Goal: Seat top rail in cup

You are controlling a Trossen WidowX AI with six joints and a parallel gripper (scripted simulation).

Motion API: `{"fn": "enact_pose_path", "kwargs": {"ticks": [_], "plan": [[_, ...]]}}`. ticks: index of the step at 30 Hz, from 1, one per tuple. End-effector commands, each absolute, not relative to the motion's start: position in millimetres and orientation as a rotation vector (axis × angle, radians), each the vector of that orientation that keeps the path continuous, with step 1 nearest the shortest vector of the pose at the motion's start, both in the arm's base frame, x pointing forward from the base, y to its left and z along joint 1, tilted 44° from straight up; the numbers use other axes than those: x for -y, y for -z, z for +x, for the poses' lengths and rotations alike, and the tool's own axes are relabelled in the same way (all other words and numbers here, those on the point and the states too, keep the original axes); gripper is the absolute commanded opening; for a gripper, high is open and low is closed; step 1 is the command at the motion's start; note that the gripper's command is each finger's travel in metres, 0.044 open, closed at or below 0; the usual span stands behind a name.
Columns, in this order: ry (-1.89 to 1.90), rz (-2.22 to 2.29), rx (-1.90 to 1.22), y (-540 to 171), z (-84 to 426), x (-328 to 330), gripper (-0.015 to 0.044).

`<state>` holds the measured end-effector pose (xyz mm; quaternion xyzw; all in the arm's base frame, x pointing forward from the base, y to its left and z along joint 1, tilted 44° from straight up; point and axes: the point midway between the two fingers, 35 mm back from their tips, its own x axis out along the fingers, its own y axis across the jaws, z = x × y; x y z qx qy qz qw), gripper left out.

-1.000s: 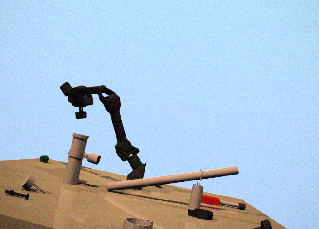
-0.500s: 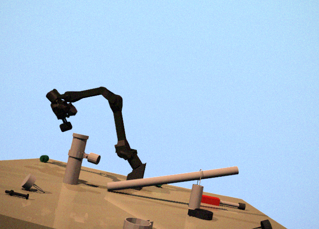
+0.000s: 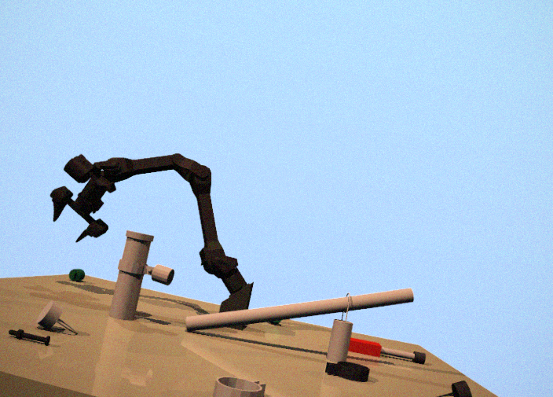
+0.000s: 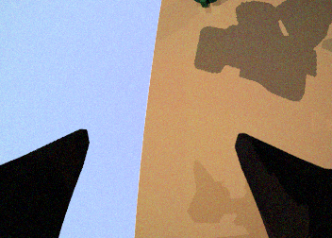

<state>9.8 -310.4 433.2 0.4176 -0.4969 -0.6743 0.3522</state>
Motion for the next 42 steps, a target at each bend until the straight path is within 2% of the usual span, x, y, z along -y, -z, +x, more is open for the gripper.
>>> {"fn": "enact_pose_path", "kwargs": {"ticks": [1,12,24,33,42], "plan": [[1.672,1.116,1.064,-422.0,61.8,308.8,0.044],[1.366,1.094,0.487,-390.6,206.2,251.8,0.044],[0.987,0.865,-0.083,-334.7,314.2,118.9,0.044],[0.808,0.453,-0.548,-242.4,329.7,11.1,0.044],[0.556,-0.205,-0.906,-154.2,278.5,-84.2,0.044]]}}
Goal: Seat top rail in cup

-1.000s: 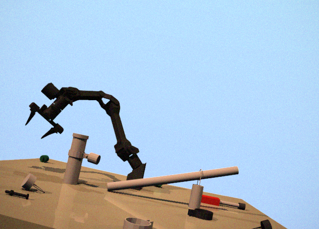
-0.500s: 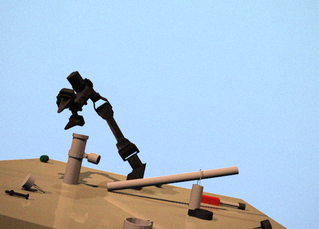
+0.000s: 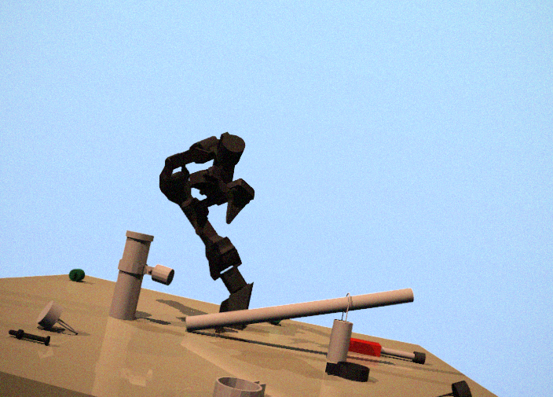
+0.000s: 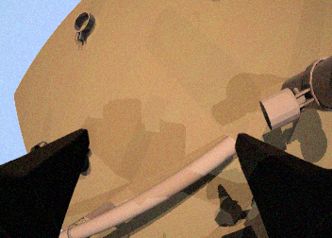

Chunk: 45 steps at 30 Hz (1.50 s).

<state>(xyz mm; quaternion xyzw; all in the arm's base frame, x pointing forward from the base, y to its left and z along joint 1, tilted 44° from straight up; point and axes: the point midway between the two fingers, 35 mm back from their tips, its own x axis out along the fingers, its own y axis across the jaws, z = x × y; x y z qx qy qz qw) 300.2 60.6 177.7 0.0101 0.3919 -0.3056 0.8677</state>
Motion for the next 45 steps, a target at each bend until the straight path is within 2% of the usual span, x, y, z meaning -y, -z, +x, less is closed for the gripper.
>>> {"fn": "enact_pose_path", "kwargs": {"ticks": [1,6,17,29,39,45], "plan": [[0.526,-0.29,-0.932,-146.5,269.9,-91.6,0.044],[0.412,-0.664,-1.012,-120.9,232.5,-113.7,0.044],[0.393,-0.707,-1.023,-122.2,232.5,-111.8,0.044],[0.039,-1.343,-1.169,-166.2,249.3,-50.1,0.044],[-0.294,-1.927,-1.267,-205.1,243.9,10.6,0.044],[-0.318,-1.965,-1.274,-207.5,242.8,14.6,0.044]]}}
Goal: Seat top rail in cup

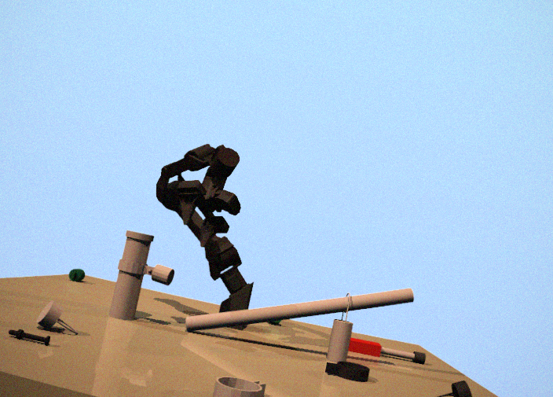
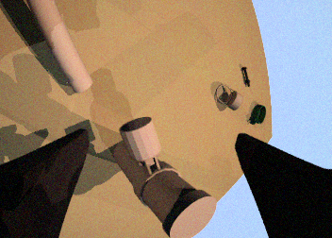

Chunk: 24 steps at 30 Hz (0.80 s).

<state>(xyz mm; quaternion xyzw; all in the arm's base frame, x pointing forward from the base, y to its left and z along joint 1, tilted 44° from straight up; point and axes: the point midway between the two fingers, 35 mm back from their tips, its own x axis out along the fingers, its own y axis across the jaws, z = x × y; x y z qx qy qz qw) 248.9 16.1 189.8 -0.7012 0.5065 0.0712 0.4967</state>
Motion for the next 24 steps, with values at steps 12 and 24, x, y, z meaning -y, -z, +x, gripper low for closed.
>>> {"fn": "enact_pose_path", "kwargs": {"ticks": [12,24], "plan": [[-0.32,-1.963,-1.275,-203.6,243.1,18.1,0.044],[-0.316,-1.965,-1.273,-163.3,241.9,57.7,0.044]]}}
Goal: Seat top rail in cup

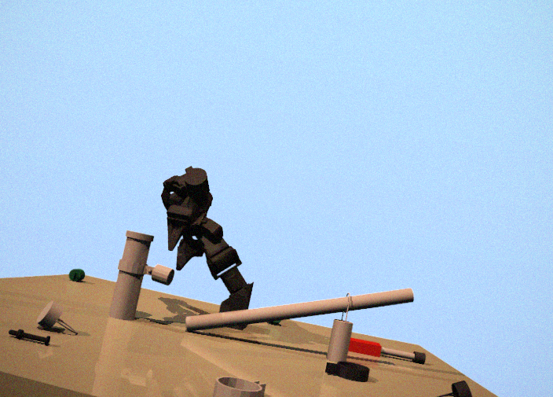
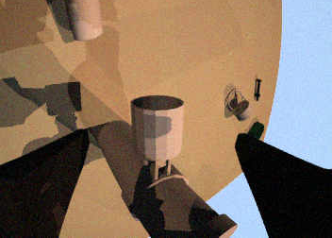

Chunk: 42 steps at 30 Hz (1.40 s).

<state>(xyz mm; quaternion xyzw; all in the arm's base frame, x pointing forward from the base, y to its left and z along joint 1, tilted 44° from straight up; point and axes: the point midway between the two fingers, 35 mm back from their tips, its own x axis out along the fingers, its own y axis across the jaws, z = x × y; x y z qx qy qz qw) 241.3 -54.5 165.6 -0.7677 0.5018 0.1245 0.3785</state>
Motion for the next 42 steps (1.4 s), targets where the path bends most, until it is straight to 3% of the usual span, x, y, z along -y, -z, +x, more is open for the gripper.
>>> {"fn": "enact_pose_path", "kwargs": {"ticks": [1,42], "plan": [[-0.316,-1.965,-1.273,-162.8,242.4,58.1,0.044],[-0.312,-1.965,-1.272,-126.8,273.2,101.6,0.044]]}}
